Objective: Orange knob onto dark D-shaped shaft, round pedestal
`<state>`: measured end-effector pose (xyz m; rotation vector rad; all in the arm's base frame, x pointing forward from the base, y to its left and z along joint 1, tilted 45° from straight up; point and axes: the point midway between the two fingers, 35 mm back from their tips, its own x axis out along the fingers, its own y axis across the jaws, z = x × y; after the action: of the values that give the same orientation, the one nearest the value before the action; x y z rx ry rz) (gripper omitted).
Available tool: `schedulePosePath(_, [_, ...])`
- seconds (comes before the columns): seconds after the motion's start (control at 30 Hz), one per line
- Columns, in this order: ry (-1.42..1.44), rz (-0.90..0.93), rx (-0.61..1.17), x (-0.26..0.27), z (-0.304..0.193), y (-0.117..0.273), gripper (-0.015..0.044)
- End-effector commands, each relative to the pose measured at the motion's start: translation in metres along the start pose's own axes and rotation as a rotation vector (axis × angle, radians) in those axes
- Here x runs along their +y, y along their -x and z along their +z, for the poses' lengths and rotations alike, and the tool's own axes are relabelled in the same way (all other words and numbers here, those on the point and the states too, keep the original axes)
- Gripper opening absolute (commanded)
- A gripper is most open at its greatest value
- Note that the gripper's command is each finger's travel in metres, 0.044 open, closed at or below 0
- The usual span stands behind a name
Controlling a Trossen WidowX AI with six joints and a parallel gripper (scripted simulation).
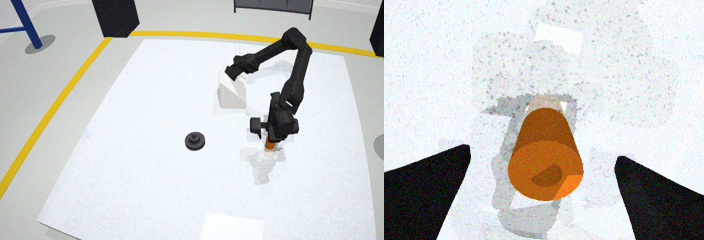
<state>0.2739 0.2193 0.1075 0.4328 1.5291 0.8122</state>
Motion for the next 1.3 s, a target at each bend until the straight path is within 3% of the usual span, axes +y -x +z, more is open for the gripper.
schedulePosePath(0.0, [-0.006,-0.005,0.005,-0.002,-0.001,-0.009,0.0440])
schedulePosePath(0.73, [-0.007,-0.001,0.005,-0.001,-0.003,-0.041,0.0440])
schedulePosePath(1.07, [-0.007,-0.001,0.005,-0.001,-0.003,-0.041,0.0177])
schedulePosePath(1.27, [-0.007,-0.001,0.005,-0.001,-0.003,-0.041,0.0138])
